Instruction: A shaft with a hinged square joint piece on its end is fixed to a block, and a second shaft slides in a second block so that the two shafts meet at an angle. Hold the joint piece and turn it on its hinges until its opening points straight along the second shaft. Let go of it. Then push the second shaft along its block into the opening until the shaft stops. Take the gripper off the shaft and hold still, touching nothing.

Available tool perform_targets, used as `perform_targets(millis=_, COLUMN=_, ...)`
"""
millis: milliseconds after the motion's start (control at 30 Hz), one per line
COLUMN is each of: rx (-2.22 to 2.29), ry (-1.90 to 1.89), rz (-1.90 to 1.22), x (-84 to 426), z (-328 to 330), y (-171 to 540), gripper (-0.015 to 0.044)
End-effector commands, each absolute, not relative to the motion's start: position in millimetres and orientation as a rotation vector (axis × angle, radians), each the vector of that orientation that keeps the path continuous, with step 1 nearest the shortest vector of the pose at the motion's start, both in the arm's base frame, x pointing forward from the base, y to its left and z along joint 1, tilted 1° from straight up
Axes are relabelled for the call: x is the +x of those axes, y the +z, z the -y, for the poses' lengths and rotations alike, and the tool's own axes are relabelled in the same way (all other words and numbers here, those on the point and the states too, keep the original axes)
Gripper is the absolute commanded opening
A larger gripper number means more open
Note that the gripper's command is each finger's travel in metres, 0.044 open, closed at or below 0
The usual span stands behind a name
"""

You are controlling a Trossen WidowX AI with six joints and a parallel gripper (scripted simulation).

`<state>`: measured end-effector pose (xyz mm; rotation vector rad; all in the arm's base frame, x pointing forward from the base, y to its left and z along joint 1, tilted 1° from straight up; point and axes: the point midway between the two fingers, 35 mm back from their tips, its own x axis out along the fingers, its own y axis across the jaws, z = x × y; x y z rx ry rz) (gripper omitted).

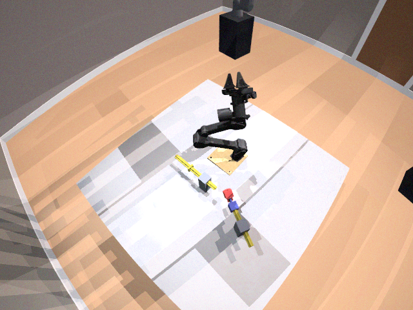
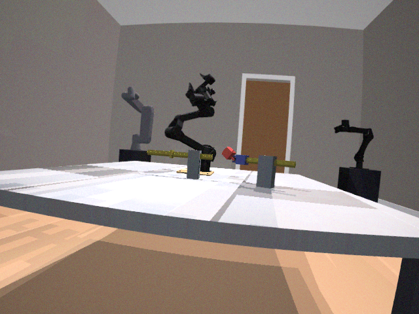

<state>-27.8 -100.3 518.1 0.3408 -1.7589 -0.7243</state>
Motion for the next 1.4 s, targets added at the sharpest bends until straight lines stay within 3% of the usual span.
perform_targets(millis=0, rx=0.341, ry=-0.724, rz=1.759, x=-27.8, z=100.3, y=518.1, gripper=0.0426)
perform_targets(millis=567, rx=0.211, ry=-0.362, rz=2.06, x=-82.9, z=35.2, y=537.5, gripper=0.044)
perform_targets(millis=1367, rx=-0.092, ry=0.35, rz=2.197, x=-122.0, z=-82.6, y=544.2, gripper=0.044)
